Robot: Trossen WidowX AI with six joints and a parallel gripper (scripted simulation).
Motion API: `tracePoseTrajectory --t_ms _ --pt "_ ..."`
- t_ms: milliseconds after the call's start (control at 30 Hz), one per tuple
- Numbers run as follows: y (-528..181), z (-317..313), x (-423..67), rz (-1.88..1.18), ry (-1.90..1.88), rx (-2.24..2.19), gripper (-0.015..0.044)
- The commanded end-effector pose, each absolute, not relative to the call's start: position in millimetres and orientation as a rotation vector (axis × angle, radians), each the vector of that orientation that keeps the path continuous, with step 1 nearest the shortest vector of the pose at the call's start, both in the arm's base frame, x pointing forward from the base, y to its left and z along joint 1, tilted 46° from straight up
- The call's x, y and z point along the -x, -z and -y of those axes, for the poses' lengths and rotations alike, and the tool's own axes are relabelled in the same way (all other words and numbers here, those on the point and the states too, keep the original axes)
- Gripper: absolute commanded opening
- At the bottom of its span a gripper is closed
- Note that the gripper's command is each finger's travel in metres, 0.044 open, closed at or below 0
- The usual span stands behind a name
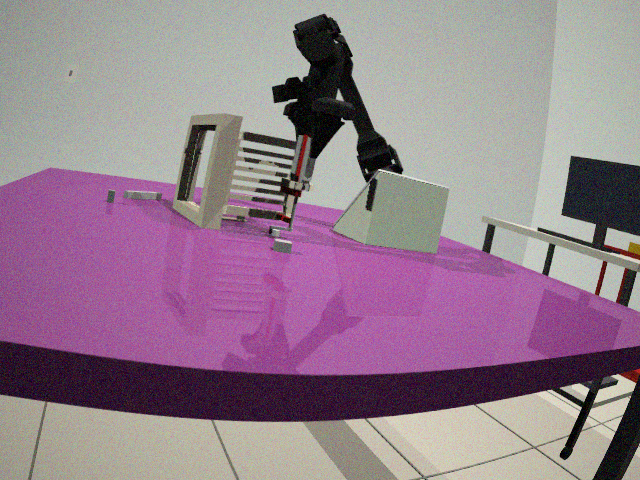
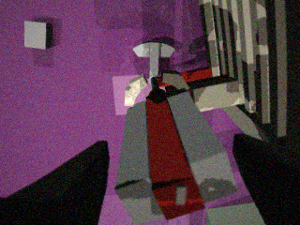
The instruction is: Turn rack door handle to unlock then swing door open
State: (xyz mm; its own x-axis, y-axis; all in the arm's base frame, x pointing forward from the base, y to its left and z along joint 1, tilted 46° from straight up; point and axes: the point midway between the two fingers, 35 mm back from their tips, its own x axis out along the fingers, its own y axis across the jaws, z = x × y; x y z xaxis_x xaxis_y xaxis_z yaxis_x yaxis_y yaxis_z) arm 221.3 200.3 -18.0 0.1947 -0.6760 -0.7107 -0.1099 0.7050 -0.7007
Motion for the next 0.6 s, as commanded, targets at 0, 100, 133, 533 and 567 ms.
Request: tracePoseTrajectory --t_ms 0,100,133,533,567 --pt "15 -206 -221 -1.342 0.451 0.721 0.0297" --pt "12 -209 -220 -1.342 0.451 0.721 0.0297" --pt "11 -210 -220 -1.342 0.450 0.720 0.0297" --pt "0 -221 -217 -1.342 0.447 0.721 0.0297" --pt "-1 -222 -216 -1.342 0.447 0.721 0.0297"
